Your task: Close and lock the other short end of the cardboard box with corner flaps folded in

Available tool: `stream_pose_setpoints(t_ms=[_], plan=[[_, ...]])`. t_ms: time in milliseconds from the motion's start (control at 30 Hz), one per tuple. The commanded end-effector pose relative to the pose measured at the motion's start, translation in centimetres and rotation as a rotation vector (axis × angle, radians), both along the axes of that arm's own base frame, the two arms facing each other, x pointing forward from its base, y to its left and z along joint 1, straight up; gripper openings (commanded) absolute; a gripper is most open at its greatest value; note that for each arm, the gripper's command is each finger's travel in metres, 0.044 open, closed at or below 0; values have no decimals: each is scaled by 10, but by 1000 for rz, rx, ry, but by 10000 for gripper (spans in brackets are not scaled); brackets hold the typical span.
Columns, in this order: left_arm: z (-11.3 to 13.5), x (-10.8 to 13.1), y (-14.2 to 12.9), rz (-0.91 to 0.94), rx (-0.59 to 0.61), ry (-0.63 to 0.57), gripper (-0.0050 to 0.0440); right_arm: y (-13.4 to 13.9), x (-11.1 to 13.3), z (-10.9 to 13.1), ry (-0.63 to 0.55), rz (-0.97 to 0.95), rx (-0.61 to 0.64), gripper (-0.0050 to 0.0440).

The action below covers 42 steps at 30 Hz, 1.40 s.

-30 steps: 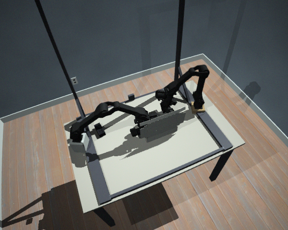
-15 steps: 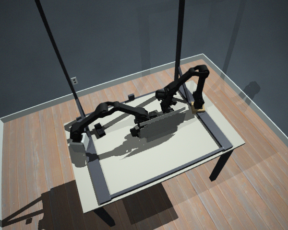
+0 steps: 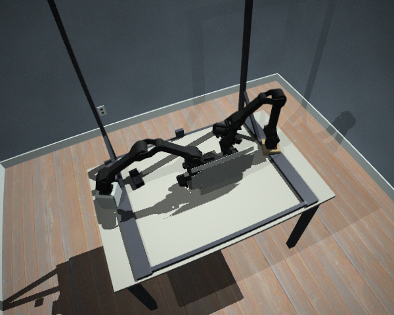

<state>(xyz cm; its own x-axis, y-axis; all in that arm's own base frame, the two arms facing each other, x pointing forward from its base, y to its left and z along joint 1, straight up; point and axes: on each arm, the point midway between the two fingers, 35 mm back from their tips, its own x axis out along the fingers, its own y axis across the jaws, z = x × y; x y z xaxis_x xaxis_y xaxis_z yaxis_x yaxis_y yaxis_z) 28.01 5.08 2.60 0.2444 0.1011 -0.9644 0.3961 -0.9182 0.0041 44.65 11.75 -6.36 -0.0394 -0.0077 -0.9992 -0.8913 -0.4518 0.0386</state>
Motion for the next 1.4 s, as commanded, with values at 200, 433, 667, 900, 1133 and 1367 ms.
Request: stream_pose_setpoints(t_ms=[200, 433, 667, 900, 1133, 1367], plan=[[5, 3, 0, 2, 0, -17, 63, 3, 12, 88, -79, 3, 20, 439], [5, 3, 0, 2, 0, -17, 63, 3, 12, 88, -79, 3, 20, 439], [5, 3, 0, 2, 0, -17, 63, 3, 12, 88, -79, 3, 20, 439], [5, 3, 0, 2, 0, -17, 63, 15, -7, 91, -77, 3, 21, 439], [5, 3, 0, 2, 0, -17, 63, 33, -49, 94, -74, 3, 22, 439], [5, 3, 0, 2, 0, -17, 63, 40, -72, 94, -72, 3, 23, 439]])
